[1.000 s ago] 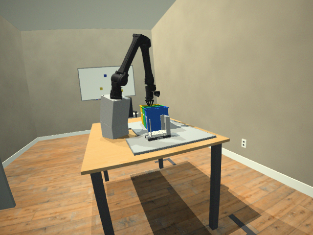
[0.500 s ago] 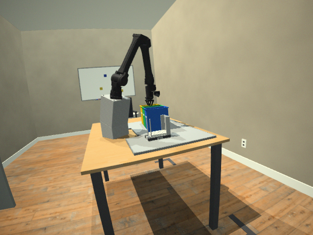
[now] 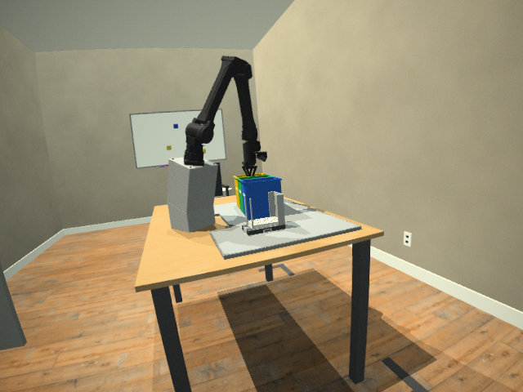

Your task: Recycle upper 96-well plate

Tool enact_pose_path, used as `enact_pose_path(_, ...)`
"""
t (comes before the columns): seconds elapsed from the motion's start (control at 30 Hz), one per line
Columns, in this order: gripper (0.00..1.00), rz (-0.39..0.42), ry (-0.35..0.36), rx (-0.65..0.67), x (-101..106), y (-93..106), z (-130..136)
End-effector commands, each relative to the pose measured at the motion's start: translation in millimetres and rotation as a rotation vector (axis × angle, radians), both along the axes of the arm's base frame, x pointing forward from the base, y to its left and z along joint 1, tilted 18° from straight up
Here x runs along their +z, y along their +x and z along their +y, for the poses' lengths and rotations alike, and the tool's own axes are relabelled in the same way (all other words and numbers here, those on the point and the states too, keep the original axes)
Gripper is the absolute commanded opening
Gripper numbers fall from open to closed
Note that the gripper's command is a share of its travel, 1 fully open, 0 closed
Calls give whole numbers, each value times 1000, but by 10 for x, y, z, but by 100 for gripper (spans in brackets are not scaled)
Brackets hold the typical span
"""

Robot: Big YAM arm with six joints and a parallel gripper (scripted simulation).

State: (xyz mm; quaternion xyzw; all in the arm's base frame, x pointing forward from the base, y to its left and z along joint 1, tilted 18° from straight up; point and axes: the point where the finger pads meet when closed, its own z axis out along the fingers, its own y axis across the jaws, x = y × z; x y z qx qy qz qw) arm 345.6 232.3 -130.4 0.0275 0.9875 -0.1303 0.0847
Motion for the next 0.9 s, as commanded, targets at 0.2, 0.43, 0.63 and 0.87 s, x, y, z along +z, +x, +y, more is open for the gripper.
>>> enact_pose_path(0.2,82,-54,48,5,367,142,292)
enact_pose_path(0.43,82,-51,45,5,456,105,301)
enact_pose_path(0.63,82,-55,50,5,567,106,347)
enact_pose_path(0.87,82,-51,47,5,637,70,350)
